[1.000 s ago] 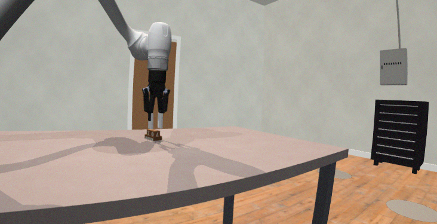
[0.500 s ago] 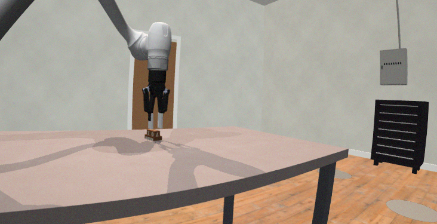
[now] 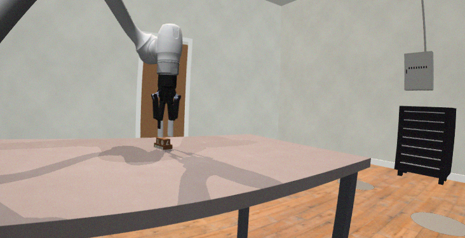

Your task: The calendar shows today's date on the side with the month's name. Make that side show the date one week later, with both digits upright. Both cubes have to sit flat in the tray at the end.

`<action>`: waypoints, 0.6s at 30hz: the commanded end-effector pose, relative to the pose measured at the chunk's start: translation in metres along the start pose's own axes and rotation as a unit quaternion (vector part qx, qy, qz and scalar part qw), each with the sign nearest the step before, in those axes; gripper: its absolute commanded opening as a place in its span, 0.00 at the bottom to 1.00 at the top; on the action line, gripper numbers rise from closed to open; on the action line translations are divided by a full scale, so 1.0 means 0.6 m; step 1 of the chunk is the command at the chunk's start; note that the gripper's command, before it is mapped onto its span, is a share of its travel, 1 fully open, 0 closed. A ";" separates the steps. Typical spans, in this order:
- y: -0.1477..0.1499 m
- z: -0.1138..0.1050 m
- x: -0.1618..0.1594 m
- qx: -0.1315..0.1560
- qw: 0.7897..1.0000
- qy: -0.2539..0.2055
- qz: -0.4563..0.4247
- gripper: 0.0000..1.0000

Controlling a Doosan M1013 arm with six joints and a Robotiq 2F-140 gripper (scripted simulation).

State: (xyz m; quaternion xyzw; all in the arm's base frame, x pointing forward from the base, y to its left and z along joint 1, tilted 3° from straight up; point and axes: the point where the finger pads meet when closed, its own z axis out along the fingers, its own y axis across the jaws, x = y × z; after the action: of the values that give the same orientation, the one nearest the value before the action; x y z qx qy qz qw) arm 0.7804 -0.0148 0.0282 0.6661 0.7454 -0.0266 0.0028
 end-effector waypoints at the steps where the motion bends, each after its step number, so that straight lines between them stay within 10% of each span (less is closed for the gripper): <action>1: 0.000 0.002 0.000 0.000 1.000 0.000 0.000 0.35; 18: 0.000 0.039 0.000 0.000 1.000 0.000 0.000 0.35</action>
State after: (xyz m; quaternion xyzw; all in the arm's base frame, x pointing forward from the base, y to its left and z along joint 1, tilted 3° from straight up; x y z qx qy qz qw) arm 0.7797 -0.0157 0.0069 0.6661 0.7454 -0.0266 0.0028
